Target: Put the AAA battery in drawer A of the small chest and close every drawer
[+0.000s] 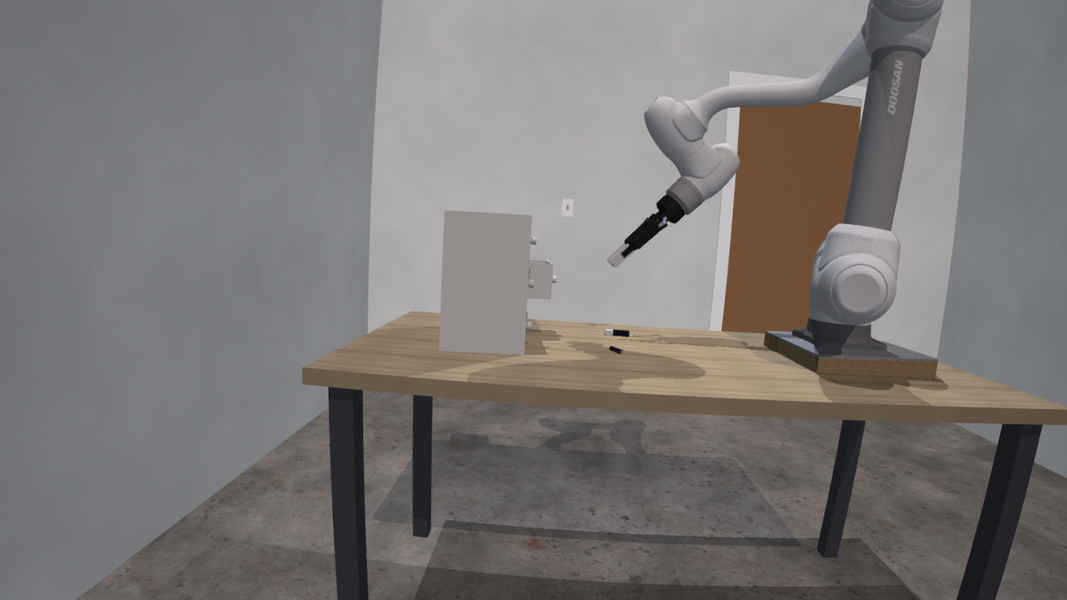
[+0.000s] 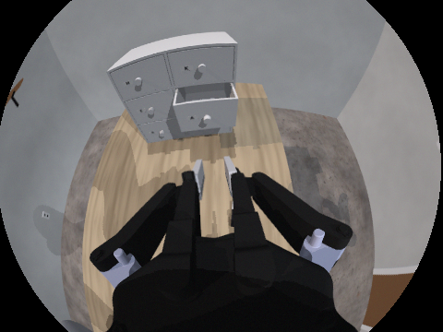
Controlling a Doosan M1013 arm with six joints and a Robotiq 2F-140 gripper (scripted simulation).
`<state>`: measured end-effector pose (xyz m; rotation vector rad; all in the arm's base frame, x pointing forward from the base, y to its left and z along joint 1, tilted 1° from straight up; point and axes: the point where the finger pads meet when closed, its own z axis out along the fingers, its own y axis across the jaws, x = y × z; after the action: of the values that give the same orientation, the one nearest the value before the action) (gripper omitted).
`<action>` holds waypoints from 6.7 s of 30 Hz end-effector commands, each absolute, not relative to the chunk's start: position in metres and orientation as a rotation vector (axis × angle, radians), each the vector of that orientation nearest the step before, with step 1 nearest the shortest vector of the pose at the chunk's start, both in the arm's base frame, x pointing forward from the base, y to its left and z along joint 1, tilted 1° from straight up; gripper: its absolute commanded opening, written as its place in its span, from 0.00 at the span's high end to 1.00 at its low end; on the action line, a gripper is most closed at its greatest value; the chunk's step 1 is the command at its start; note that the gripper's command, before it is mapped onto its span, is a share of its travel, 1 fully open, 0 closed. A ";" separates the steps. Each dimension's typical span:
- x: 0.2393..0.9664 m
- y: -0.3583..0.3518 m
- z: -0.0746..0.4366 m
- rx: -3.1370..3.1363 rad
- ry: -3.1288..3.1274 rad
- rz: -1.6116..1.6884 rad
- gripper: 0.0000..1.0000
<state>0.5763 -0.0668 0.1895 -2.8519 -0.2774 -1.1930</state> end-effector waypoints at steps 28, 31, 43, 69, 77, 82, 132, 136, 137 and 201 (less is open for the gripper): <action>0.522 -0.074 0.244 -3.132 -0.291 -0.031 0.80; 0.521 -0.074 0.244 -3.132 -0.291 -0.025 0.80; 0.521 -0.074 0.244 -3.132 -0.291 -0.025 0.80; 0.579 0.074 0.097 -2.886 1.231 -0.025 0.80; 0.581 0.104 0.070 -2.761 1.487 -0.024 0.80; 0.581 0.104 0.069 -2.757 1.493 -0.024 0.85; 0.582 0.105 0.020 -2.757 1.494 -0.025 0.85; 0.582 0.105 0.017 -2.757 1.494 -0.025 0.85; 0.582 0.105 0.017 -2.757 1.494 -0.025 0.85; 0.582 0.105 0.000 -2.757 1.494 -0.025 0.85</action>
<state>0.5822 0.1045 -0.0003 -2.7575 1.4940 -0.0247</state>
